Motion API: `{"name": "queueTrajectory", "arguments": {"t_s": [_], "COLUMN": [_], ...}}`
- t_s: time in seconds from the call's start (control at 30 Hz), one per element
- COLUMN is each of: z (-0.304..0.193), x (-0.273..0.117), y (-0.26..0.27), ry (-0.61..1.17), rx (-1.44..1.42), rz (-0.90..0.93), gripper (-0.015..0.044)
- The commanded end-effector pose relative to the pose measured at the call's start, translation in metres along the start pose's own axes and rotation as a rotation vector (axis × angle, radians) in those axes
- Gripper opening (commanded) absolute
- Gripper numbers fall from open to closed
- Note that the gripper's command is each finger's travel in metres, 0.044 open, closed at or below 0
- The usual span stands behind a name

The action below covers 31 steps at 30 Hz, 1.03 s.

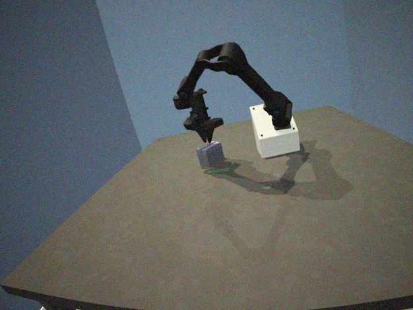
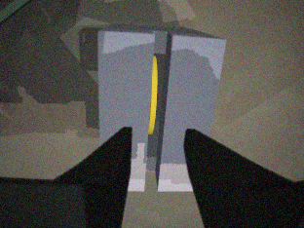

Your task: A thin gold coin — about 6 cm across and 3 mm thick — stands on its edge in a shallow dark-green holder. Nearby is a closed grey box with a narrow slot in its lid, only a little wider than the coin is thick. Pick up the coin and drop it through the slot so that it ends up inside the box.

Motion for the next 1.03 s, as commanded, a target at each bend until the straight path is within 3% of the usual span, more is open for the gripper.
{"name": "queueTrajectory", "arguments": {"t_s": [0.0, 0.2, 0.5, 0.57, 0.67, 1.0], "z": [0.000, 0.000, 0.000, -0.001, -0.003, -0.003], "x": [0.000, 0.000, -0.020, -0.040, -0.061, -0.061], "y": [0.000, 0.000, 0.000, 0.000, 0.003, 0.003], "ry": [0.000, 0.000, 0.000, 0.000, -0.002, -0.002], "rx": [-0.001, -0.001, 0.000, 0.004, 0.007, 0.007], "rz": [-0.001, -0.001, 0.000, 0.004, 0.010, 0.010], "gripper": [0.0161, 0.0161, 0.0397, 0.0440, 0.0440, 0.0440]}}
Point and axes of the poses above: the point midway between the two fingers, 35 mm back from their tips, its own x axis out along the fingers, its own y axis across the jaws, z = x × y, the point moved 4 cm from there along -x, back along the fingers, and after that the axes turned 11 degrees about x, right-handed, at the moved point
